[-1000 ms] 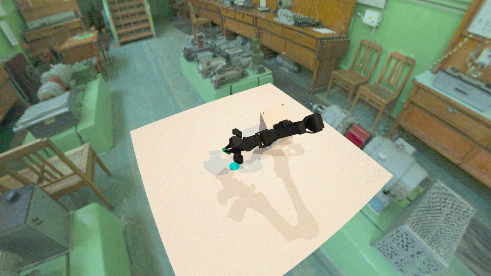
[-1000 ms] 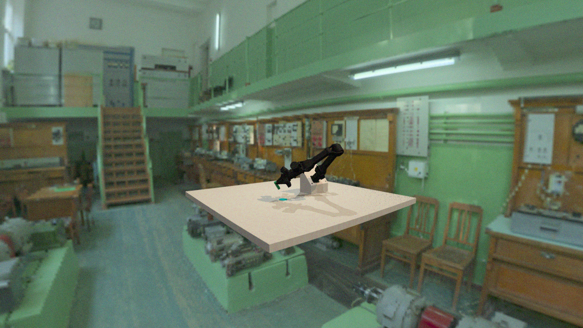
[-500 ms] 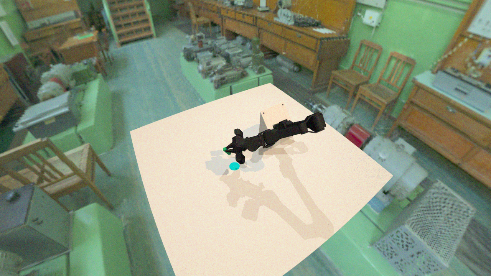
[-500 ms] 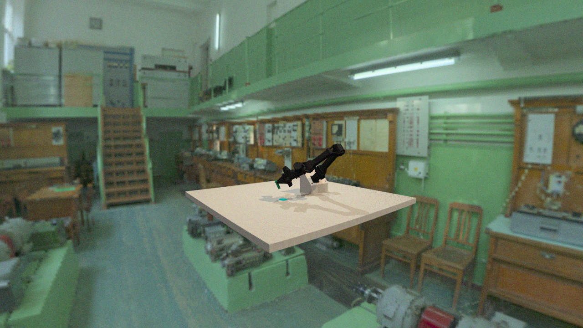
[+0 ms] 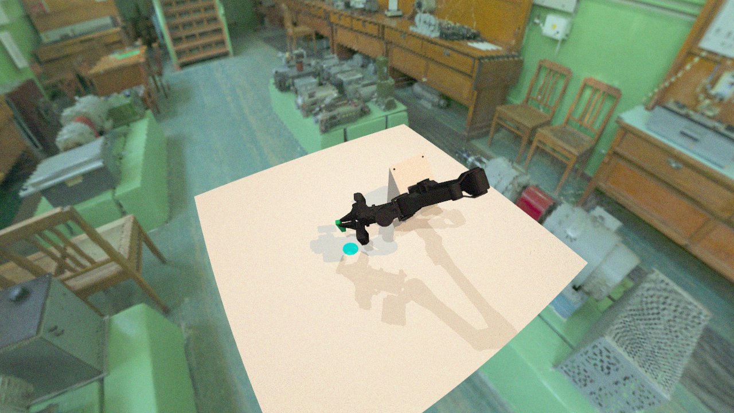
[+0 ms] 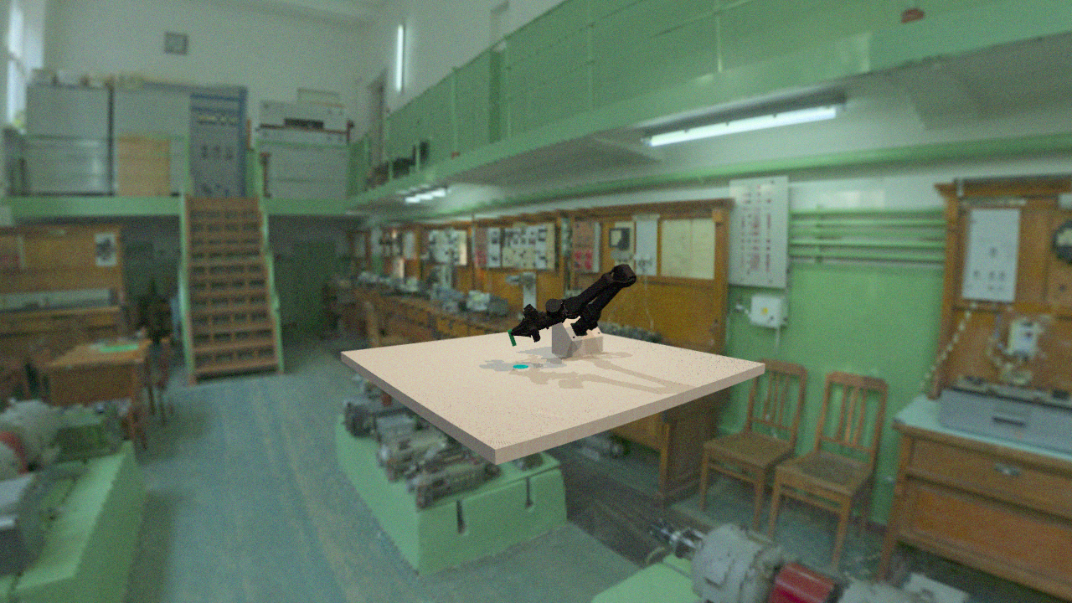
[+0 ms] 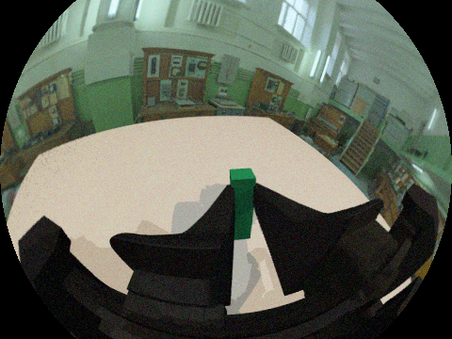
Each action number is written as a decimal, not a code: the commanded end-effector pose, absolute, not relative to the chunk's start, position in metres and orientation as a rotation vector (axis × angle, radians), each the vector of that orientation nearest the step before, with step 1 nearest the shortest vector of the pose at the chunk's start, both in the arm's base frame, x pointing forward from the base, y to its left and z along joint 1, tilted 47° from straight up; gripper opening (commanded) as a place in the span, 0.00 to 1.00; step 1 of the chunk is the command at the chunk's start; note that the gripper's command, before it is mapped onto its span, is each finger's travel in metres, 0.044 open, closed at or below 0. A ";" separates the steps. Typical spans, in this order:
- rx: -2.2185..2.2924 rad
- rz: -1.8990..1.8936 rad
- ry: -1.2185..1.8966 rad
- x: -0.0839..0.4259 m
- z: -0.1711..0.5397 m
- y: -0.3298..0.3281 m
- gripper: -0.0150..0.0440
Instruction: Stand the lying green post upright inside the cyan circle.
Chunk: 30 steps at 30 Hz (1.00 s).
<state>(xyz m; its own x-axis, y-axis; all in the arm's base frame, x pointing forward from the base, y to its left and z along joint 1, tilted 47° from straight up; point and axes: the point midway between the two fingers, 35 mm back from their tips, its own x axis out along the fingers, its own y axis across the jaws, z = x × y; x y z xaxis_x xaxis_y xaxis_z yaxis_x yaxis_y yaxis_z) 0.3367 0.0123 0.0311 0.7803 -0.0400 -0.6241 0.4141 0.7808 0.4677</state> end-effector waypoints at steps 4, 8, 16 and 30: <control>0.660 -0.272 0.577 0.334 0.038 0.012 0.29; 0.674 -0.275 0.548 0.332 0.041 0.012 0.29; 0.703 -0.280 0.490 0.327 0.047 0.012 0.29; 0.760 -0.284 0.388 0.318 0.058 0.011 0.29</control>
